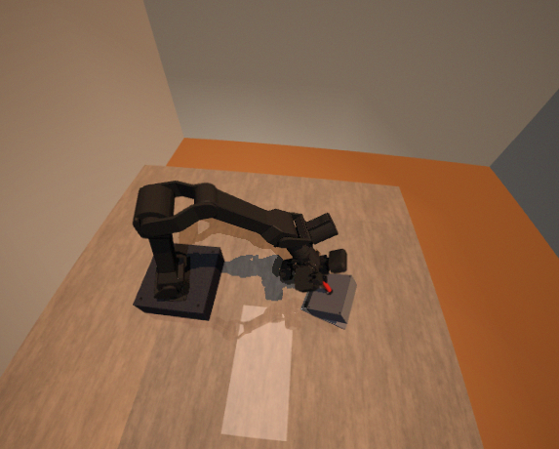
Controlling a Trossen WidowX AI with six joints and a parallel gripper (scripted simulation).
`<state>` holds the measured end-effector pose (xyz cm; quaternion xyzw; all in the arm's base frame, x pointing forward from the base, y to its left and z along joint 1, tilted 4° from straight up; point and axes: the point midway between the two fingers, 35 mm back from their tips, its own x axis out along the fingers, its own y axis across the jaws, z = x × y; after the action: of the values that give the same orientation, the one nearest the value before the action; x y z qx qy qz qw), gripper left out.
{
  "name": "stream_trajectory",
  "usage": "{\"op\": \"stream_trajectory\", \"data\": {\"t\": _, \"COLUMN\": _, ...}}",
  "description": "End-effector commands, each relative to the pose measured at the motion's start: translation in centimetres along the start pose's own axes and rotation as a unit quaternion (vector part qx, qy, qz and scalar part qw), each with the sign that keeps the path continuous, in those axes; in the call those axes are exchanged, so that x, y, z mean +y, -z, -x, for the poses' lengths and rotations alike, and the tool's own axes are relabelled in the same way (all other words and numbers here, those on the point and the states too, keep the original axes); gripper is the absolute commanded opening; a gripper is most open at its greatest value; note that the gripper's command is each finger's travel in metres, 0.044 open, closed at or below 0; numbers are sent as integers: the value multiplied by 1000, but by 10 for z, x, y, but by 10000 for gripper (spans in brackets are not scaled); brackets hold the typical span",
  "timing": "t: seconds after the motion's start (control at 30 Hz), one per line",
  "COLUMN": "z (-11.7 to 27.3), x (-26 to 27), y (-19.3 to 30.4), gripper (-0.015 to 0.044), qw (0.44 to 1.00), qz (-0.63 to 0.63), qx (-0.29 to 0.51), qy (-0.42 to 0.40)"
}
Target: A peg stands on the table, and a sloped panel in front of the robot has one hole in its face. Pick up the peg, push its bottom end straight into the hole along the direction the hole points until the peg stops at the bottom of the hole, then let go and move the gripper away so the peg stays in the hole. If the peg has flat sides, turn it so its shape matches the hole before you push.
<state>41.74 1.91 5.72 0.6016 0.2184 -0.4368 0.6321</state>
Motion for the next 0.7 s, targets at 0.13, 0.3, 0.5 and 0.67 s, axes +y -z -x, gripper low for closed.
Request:
{"op": "stream_trajectory", "data": {"t": 0.13, "z": 0, "x": -2, "y": 0, "gripper": 0, "qw": 1000, "qz": 0, "qx": 0, "qy": 1}}
{"op": "stream_trajectory", "data": {"t": 0.3, "z": 0, "x": -3, "y": 1, "gripper": 0, "qw": 1000, "qz": 0, "qx": 0, "qy": 1}}
{"op": "stream_trajectory", "data": {"t": 0.5, "z": -2, "x": -4, "y": 1, "gripper": 0, "qw": 1000, "qz": 0, "qx": 0, "qy": 1}}
{"op": "stream_trajectory", "data": {"t": 0.67, "z": -3, "x": -5, "y": 0, "gripper": 0, "qw": 1000, "qz": 0, "qx": 0, "qy": 1}}
